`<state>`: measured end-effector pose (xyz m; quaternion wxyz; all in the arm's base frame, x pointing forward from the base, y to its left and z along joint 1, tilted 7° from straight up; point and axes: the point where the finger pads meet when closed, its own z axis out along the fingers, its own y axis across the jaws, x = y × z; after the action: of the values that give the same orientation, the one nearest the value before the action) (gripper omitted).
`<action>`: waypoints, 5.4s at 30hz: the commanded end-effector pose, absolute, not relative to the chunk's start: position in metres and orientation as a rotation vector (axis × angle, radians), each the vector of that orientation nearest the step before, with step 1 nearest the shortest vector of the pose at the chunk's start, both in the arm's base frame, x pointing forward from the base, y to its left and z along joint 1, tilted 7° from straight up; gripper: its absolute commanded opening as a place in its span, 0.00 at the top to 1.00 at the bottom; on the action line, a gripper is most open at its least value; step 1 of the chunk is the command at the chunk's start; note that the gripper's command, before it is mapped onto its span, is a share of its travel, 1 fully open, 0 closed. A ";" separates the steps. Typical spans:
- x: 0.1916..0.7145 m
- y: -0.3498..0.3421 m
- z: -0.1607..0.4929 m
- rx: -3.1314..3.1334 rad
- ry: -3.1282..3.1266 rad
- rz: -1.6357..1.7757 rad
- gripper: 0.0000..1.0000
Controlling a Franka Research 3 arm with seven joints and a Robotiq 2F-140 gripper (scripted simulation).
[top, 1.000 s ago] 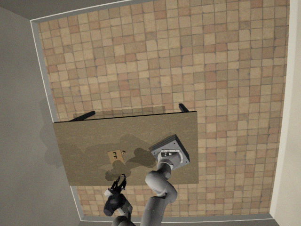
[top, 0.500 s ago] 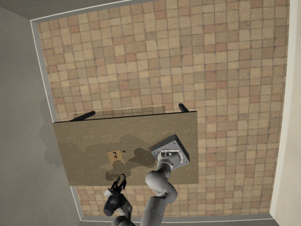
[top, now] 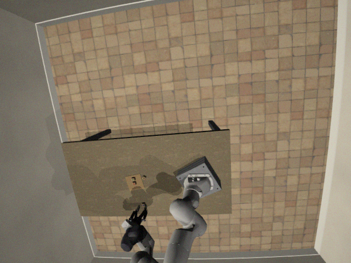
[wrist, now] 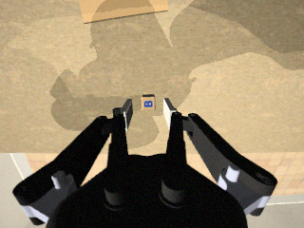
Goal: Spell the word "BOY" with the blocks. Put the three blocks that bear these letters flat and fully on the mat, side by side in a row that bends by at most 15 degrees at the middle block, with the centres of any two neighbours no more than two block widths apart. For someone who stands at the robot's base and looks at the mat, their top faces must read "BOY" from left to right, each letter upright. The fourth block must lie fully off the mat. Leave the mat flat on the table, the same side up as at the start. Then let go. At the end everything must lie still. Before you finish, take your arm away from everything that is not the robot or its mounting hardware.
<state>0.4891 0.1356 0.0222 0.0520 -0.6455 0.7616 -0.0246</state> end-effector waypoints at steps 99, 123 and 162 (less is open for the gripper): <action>0.491 0.135 -0.004 -1.961 2.317 -0.074 0.63; 0.492 0.136 -0.010 -1.961 2.317 -0.074 0.63; 0.492 0.136 -0.010 -1.961 2.317 -0.074 0.87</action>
<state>0.4908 0.1358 -0.0105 0.0513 -0.6448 0.7622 -0.0239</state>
